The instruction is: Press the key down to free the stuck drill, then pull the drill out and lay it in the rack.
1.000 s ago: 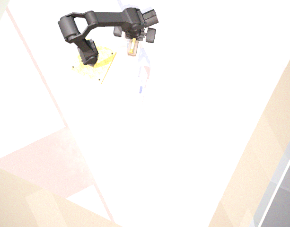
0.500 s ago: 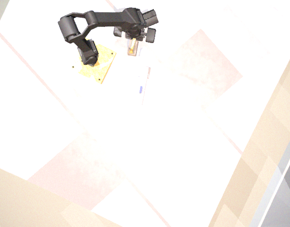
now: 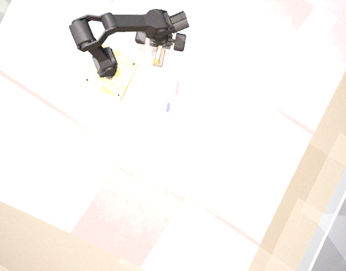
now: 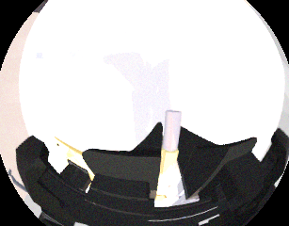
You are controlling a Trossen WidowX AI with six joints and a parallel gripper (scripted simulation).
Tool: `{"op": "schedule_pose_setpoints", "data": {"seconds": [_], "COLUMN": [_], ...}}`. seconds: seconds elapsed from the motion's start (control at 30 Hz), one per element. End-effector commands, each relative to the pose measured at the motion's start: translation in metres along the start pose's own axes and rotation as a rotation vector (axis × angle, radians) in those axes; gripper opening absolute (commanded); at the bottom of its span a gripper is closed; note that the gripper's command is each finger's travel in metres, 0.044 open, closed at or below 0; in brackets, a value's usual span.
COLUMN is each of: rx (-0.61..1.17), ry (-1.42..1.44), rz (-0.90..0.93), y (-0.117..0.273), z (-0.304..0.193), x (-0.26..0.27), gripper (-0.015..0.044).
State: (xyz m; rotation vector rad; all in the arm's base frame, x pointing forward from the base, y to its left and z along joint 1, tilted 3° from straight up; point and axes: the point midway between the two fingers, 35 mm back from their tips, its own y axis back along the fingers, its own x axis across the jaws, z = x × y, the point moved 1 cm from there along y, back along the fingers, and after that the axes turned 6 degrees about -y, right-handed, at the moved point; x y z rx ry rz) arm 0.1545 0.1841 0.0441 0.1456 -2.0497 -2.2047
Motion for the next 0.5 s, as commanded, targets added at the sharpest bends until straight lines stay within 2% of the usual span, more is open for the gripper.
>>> {"op": "schedule_pose_setpoints", "data": {"seconds": [0.0,0.47], "rx": [0.023,0.023], "ry": [-0.003,-0.003], "rz": [0.006,0.006], "y": [-0.0050,-0.0050], "z": [-0.0059,-0.0059], "x": [0.0013,0.0013], "gripper": [0.0000,0.0000]}}
